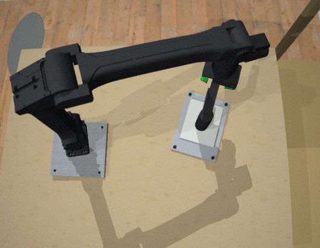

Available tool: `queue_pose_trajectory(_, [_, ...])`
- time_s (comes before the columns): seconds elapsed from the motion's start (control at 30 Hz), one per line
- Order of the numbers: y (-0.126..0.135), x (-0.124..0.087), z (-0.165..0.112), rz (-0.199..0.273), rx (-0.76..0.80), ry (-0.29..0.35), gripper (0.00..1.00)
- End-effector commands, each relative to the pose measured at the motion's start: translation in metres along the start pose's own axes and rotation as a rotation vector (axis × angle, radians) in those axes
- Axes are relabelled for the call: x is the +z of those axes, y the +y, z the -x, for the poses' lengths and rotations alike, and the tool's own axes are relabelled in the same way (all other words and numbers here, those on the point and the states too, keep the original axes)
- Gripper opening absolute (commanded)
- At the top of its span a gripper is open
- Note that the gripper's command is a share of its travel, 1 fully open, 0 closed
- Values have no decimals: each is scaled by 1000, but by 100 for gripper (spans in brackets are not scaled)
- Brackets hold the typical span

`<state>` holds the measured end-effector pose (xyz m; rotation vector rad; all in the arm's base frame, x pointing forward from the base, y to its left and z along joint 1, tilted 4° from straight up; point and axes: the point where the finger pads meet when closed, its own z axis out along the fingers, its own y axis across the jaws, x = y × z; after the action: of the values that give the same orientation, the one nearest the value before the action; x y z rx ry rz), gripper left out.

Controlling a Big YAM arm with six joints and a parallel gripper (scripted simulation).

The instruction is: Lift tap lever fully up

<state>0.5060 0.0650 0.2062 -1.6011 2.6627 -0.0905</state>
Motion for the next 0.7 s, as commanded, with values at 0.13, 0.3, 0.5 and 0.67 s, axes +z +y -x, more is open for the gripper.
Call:
queue_pose_trajectory(0.13, [-5, 21, -3, 8, -5, 10, 62])
queue_pose_trajectory(0.3, [-3, 28, -2, 8, -7, 10, 62])
queue_pose_trajectory(0.5, [-3, 34, -2, 8, -7, 10, 62])
queue_pose_trajectory(0.67, [-3, 36, -2, 8, -7, 10, 62])
